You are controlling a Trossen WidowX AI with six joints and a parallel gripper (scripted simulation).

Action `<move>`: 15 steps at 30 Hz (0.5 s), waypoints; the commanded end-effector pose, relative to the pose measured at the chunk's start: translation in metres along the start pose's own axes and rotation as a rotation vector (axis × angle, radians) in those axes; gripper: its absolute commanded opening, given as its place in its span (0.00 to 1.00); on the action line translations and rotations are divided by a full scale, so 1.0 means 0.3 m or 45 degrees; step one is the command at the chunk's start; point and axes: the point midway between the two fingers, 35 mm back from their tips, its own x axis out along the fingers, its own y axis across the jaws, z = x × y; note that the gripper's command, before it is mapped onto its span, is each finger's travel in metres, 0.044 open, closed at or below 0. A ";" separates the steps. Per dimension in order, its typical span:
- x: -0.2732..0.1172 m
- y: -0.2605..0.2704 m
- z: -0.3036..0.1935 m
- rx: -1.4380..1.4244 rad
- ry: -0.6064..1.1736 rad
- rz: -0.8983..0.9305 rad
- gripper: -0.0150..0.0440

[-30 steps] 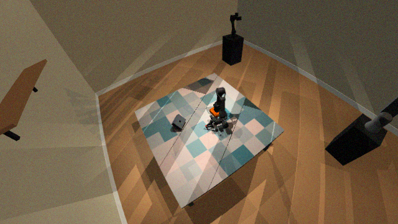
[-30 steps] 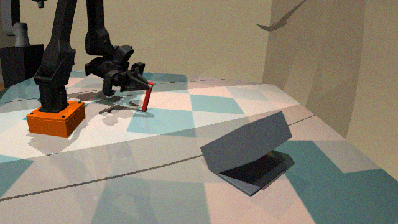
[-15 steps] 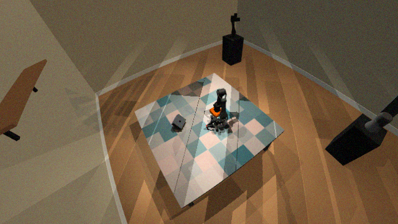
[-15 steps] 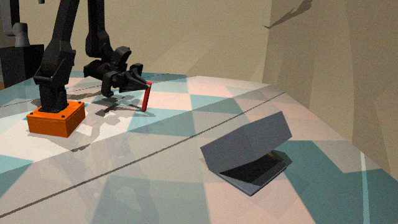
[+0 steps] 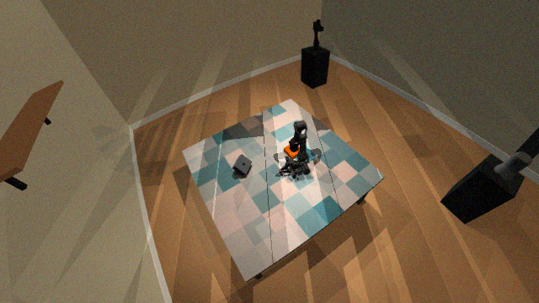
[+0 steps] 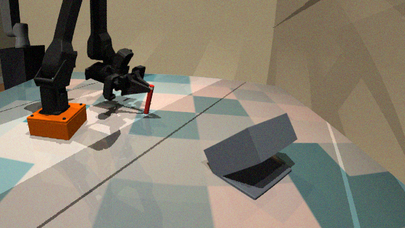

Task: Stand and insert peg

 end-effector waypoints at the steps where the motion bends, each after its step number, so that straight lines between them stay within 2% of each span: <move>1: -0.004 0.000 -0.002 0.000 0.000 0.000 0.34; 15: -0.014 -0.002 -0.011 0.008 -0.014 -0.001 0.34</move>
